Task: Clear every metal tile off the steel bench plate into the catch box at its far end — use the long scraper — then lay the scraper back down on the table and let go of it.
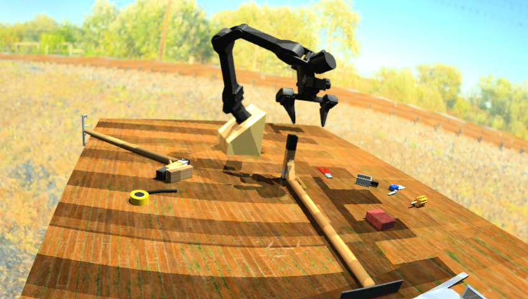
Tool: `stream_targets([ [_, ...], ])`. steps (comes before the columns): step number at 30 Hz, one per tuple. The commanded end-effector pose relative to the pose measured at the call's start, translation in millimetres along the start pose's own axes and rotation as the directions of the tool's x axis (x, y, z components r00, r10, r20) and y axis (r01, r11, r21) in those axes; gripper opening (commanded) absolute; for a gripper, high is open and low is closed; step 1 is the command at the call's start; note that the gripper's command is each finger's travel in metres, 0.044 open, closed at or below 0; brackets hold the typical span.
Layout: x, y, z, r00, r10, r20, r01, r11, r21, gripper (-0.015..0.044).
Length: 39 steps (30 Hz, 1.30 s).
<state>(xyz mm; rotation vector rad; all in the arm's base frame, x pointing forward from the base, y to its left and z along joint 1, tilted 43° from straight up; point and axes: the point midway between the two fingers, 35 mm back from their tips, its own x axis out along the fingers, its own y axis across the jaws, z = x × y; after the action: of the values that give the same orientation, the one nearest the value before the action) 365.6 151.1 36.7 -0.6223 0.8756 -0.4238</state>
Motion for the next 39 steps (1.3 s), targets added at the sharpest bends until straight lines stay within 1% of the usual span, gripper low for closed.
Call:
stream_targets([
  [1, -6, -2, -9, 1.0, -0.004, 0.012, 0.004, 1.0, 0.004, 0.044],
  [29, -41, -19, -80, 0.995, 0.001, 0.096, -0.001, 1.0, 0.002, 0.044],
  [33, -39, -19, -83, 0.995, 0.002, 0.098, -0.002, 1.0, 0.002, 0.044],
  [39, -22, -18, -93, 0.995, 0.002, 0.098, -0.002, 1.0, 0.002, 0.044],
])
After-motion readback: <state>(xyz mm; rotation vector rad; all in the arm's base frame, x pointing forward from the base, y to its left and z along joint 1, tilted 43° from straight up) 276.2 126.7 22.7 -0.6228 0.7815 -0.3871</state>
